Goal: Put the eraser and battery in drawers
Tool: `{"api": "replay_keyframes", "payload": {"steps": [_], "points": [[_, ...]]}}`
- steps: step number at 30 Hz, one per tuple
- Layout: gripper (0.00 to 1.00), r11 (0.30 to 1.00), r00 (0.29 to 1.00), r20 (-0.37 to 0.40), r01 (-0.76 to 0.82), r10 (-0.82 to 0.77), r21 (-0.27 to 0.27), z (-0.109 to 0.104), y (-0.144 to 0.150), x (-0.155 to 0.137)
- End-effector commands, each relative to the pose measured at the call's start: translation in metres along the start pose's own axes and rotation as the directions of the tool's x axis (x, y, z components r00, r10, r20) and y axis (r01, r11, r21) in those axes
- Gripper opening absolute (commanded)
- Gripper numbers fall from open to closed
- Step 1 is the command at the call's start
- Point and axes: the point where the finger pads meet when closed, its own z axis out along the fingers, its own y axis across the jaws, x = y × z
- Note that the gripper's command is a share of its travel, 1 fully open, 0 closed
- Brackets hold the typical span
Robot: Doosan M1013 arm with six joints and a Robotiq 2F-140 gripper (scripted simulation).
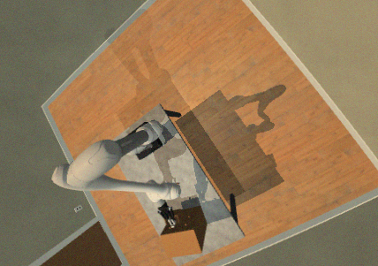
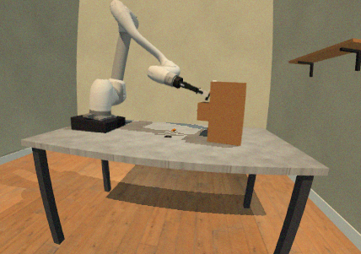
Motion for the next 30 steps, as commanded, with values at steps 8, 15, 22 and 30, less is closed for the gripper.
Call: {"api": "replay_keyframes", "payload": {"steps": [8,15,22,30], "points": [[0.11,1.000,1.000,0.003,-0.001,0.001,0.000,0.0023,0.0013,-0.0001],[0.11,1.000,1.000,0.003,-0.001,0.001,0.000,0.0022,0.0020,0.0003],[0.11,1.000,1.000,0.003,-0.001,0.001,0.000,0.0020,0.0037,0.0012],[0.11,1.000,1.000,0.003,-0.001,0.001,0.000,0.0020,0.0038,0.0012]]}}
